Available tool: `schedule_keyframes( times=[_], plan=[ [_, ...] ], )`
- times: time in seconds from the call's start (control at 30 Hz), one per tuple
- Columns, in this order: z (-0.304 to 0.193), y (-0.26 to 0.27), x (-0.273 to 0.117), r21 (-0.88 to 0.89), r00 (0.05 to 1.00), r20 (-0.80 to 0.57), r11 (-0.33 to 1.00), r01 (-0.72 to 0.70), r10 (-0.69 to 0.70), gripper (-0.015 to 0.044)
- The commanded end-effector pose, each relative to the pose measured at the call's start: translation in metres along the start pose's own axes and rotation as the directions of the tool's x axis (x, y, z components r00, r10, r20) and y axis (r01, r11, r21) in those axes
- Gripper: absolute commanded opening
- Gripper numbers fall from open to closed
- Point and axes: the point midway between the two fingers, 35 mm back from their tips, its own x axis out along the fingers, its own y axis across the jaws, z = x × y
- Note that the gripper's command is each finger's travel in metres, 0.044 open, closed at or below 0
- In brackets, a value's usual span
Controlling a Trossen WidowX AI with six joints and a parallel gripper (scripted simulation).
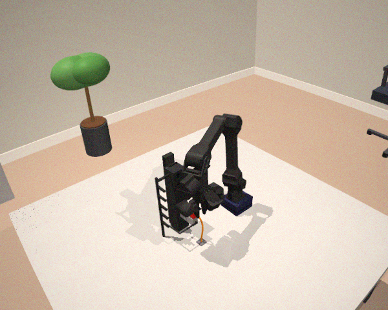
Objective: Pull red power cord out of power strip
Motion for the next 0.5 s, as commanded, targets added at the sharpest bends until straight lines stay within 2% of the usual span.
schedule_keyframes(
  times=[0.0,0.47],
  plan=[
    [-0.0011,0.0004,0.0004,-0.002,1.000,-0.004,1.000,-0.001,0.001,0.0160],
    [-0.0005,0.0000,-0.0083,-0.010,1.000,-0.001,1.000,0.002,-0.002,0.0160]
  ],
)
